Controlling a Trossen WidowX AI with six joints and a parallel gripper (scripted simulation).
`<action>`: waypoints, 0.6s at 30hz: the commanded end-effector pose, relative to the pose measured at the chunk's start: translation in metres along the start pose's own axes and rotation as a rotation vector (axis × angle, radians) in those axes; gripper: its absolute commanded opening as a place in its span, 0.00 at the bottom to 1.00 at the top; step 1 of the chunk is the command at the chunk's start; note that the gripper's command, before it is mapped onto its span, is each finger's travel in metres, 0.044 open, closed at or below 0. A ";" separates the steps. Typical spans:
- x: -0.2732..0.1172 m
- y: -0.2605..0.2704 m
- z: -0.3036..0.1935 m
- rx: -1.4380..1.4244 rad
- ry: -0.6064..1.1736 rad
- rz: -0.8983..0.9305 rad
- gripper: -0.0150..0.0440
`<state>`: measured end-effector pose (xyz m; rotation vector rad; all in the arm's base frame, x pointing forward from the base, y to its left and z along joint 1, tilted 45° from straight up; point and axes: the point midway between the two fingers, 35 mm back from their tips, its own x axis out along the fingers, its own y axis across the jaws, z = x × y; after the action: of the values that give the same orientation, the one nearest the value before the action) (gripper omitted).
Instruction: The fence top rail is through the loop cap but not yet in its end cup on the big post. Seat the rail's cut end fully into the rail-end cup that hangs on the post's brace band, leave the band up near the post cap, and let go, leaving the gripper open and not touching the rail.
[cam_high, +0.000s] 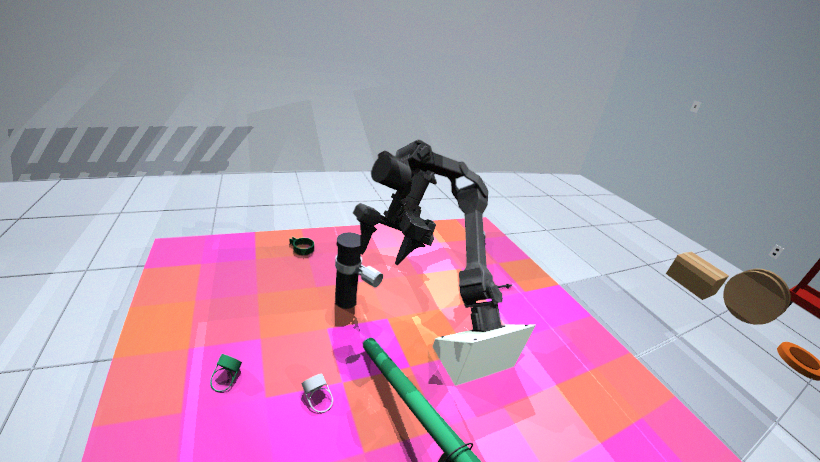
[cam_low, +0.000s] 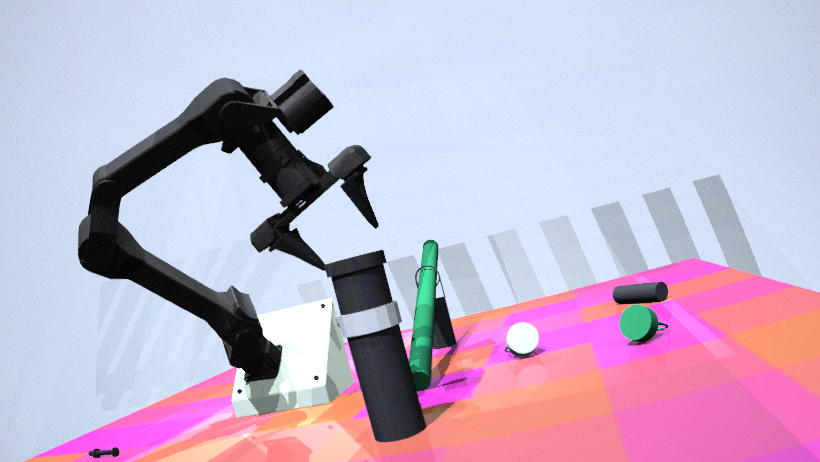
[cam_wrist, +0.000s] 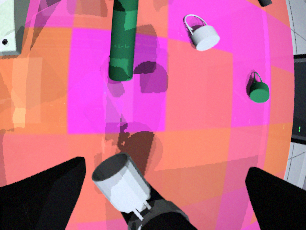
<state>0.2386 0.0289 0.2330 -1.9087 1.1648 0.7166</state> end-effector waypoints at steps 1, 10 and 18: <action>-0.016 0.024 -0.042 -0.560 -0.054 -0.052 1.00; -0.016 0.025 -0.042 -0.568 -0.054 -0.053 1.00; -0.002 0.030 -0.045 -0.566 -0.057 -0.052 1.00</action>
<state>0.2147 -0.0090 0.2572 -2.3487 0.9334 1.1439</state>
